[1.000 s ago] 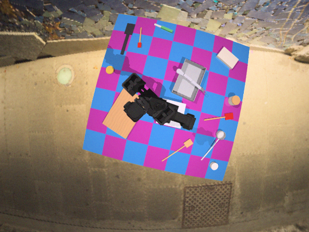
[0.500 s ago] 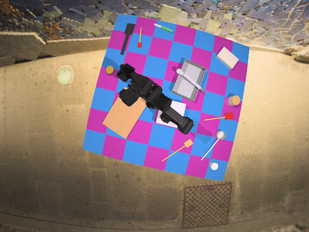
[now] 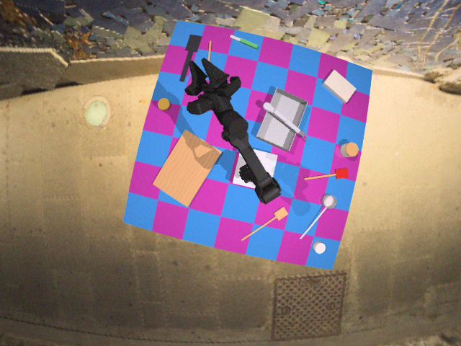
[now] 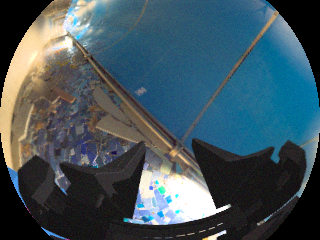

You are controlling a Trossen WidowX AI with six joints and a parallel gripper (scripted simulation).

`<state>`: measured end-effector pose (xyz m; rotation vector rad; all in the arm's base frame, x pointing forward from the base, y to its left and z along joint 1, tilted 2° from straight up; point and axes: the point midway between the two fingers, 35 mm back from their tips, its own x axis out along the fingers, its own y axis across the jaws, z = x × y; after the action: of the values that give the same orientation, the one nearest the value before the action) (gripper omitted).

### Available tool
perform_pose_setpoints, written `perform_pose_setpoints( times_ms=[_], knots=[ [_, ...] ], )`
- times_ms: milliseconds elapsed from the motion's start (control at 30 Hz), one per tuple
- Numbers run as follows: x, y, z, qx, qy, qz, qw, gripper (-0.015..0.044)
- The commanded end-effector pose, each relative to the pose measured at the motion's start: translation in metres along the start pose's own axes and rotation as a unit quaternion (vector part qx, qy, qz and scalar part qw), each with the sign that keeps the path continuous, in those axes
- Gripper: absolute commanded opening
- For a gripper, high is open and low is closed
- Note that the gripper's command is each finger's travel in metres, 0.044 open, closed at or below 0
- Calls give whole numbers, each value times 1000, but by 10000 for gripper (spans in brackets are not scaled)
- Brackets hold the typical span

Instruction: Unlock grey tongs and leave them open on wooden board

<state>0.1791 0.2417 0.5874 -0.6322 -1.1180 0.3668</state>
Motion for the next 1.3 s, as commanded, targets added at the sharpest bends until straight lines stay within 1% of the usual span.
perform_pose_setpoints(
  times_ms=[0,67,100,200,333,433,500,600,767,967,1133,1267],
  knots=[
    [-7,25,-51,54,67,41,995,260],
    [-14,37,-80,92,109,56,988,260],
    [-19,38,-95,104,135,48,984,260],
    [-35,50,-136,157,199,58,966,260],
    [-66,64,-196,243,296,50,922,260],
    [-82,66,-218,252,331,46,908,260],
    [-96,68,-237,283,364,33,887,260],
    [-131,71,-275,344,432,-5,834,260],
    [-201,70,-330,439,531,-103,718,260],
    [-297,64,-373,520,603,-263,544,260],
    [-379,58,-387,554,614,-415,380,260],
    [-443,55,-385,555,588,-536,243,260]
  ],
)
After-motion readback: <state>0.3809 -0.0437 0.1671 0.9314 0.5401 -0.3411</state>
